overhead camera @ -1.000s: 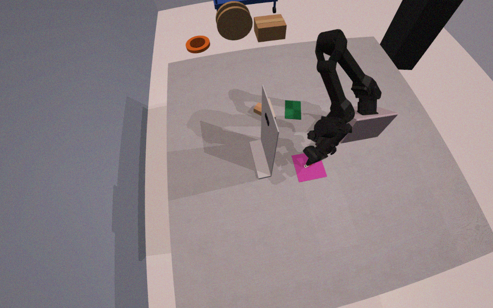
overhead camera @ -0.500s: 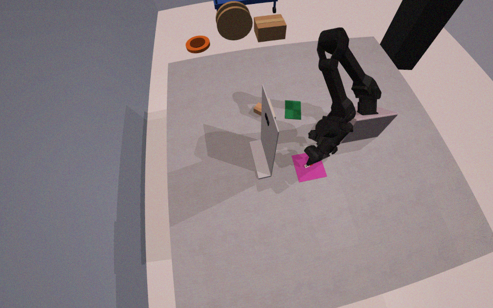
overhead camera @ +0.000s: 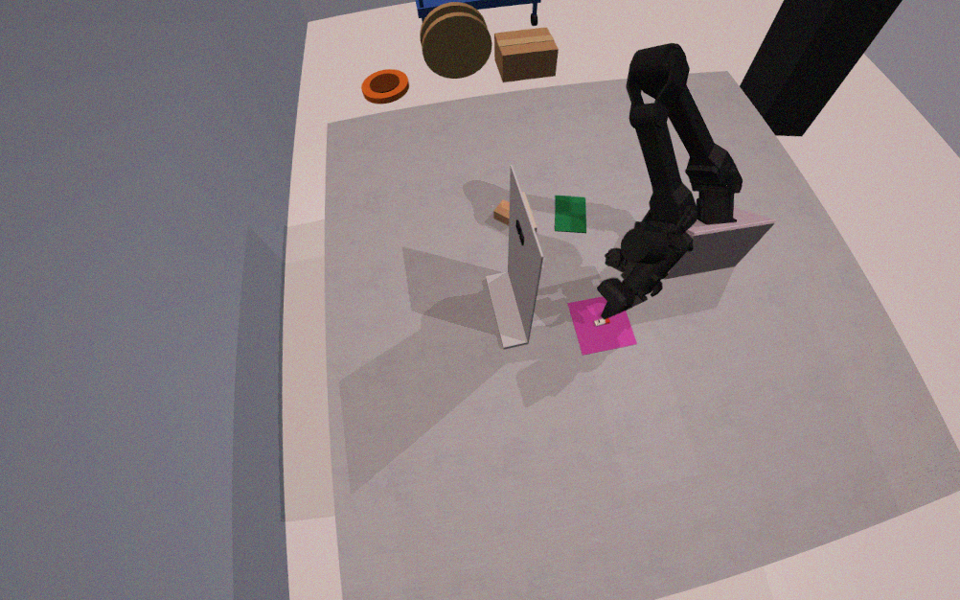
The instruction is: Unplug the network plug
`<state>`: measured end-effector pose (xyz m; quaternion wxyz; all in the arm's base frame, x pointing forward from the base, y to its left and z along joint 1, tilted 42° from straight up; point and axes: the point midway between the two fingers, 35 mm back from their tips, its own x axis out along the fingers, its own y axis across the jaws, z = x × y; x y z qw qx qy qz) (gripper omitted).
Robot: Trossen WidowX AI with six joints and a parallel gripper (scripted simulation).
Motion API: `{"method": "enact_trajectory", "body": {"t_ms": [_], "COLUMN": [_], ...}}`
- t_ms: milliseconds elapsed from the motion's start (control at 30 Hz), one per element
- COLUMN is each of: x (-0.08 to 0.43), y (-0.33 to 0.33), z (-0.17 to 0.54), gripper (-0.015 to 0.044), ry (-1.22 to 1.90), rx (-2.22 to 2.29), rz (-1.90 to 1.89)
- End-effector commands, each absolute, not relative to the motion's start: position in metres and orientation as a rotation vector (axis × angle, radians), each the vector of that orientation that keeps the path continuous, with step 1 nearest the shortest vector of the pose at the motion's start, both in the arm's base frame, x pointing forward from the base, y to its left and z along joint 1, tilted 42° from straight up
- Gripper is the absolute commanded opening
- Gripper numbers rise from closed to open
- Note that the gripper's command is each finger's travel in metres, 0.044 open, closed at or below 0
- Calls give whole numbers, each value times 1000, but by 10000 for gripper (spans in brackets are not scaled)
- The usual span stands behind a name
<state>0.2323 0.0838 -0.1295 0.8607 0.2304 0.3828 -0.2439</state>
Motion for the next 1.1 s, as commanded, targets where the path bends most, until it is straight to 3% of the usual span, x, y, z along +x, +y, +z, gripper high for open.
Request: {"method": "enact_trajectory", "body": {"t_ms": [0,1067], "x": [228,226], "y": [83,107], "z": [-125,-104], "gripper": [156,156], "ry": [800,807], "rx": [484,487], "rz": [-515,-516]}}
